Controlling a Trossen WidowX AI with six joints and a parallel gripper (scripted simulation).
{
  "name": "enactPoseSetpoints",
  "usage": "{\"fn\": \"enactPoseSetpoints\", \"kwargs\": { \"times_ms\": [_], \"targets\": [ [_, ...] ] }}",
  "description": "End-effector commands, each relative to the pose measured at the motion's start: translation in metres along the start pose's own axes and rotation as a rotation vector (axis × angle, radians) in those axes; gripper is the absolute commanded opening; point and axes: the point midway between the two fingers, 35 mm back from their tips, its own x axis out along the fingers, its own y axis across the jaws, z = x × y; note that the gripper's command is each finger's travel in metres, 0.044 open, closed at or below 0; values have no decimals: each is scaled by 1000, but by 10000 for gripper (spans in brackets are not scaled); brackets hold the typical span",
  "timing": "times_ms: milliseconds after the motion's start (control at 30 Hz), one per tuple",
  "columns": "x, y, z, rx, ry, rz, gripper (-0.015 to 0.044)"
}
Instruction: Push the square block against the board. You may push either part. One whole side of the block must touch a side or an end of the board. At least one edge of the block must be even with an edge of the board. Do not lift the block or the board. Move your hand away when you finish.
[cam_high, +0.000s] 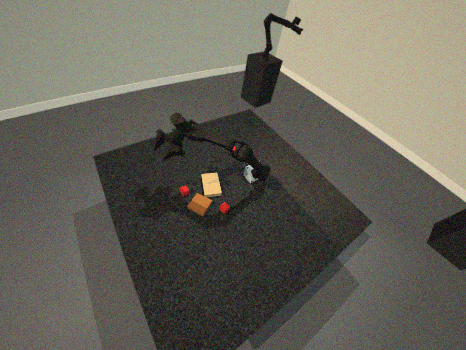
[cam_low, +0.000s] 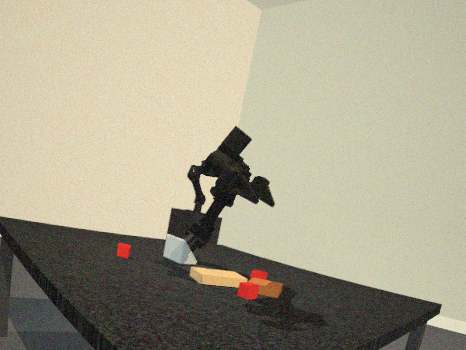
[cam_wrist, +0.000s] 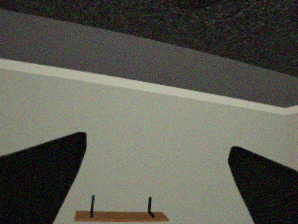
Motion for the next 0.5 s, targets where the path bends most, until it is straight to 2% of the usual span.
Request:
{"fn": "enactPoseSetpoints", "kwargs": {
  "times_ms": [0, 100, 467],
  "targets": [
    [0, 0, 0, 0, 0, 0, 374],
    [1, 0, 1, 23, -3, 2, 295],
    [12, -1, 19, 391, -53, 55, 6]
  ]
}}
